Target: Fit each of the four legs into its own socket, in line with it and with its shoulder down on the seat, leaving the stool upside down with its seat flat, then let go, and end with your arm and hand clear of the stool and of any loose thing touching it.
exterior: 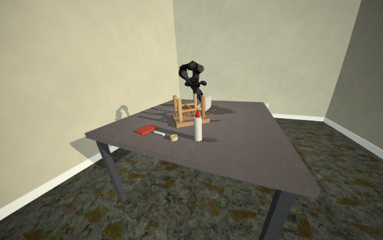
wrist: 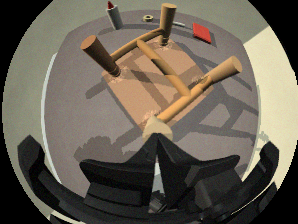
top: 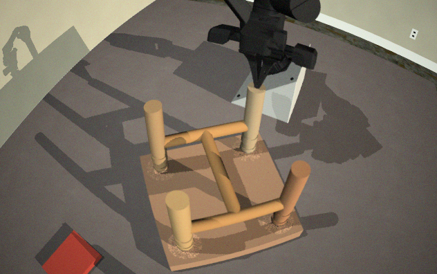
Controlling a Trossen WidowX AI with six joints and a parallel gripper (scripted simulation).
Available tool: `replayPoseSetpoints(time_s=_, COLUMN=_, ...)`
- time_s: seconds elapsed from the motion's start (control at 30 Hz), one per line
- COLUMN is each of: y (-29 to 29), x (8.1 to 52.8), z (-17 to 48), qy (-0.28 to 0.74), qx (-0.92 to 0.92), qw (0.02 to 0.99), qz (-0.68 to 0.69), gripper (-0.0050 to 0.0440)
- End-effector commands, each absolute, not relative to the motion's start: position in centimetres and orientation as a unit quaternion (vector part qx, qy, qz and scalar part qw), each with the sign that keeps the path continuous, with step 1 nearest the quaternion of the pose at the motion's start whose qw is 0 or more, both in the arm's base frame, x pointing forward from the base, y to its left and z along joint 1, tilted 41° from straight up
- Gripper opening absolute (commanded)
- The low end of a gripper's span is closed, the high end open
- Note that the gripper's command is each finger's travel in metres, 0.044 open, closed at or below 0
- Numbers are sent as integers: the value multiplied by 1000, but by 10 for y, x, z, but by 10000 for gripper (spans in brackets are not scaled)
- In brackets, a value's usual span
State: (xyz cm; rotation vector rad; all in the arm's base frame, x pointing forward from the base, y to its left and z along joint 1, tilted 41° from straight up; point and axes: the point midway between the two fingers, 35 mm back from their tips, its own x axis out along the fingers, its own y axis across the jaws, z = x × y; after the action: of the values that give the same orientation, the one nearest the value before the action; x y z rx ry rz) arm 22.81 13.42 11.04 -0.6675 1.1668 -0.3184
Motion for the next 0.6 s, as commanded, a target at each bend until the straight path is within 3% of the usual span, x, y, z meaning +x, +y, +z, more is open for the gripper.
replayPoseSetpoints(time_s=0.0, y=118, x=228, z=98, qy=553, qx=-317, qw=752, qz=-166, gripper=0)
replayPoseSetpoints(time_s=0.57, y=117, x=228, z=97, qy=553, qx=-317, qw=752, qz=-166, gripper=0)
